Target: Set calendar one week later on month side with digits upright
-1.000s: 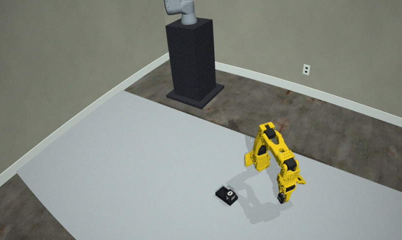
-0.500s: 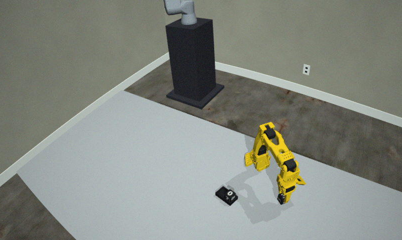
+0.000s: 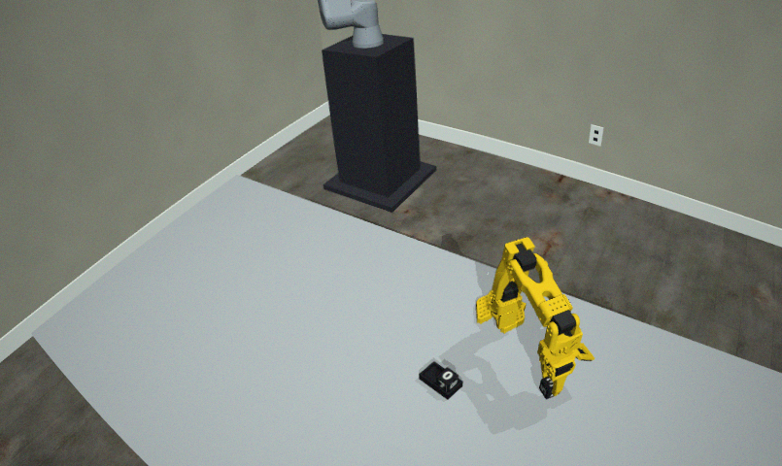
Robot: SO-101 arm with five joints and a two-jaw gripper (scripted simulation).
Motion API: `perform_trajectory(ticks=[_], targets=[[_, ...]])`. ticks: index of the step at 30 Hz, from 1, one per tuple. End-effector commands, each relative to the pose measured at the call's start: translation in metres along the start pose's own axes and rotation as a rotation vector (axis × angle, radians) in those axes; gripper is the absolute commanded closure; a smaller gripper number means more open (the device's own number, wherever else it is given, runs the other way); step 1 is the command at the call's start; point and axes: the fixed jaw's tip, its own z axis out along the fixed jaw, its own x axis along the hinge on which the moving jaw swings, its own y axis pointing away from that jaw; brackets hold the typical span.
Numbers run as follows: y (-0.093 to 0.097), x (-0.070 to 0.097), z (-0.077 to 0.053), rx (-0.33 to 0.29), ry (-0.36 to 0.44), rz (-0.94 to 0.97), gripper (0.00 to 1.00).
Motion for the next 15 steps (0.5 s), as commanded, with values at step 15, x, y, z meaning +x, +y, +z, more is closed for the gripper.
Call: perform_trajectory(ticks=[15], targets=[[-0.0039,-0.0015,0.0027,0.032,-0.002,-0.001,1.0]])
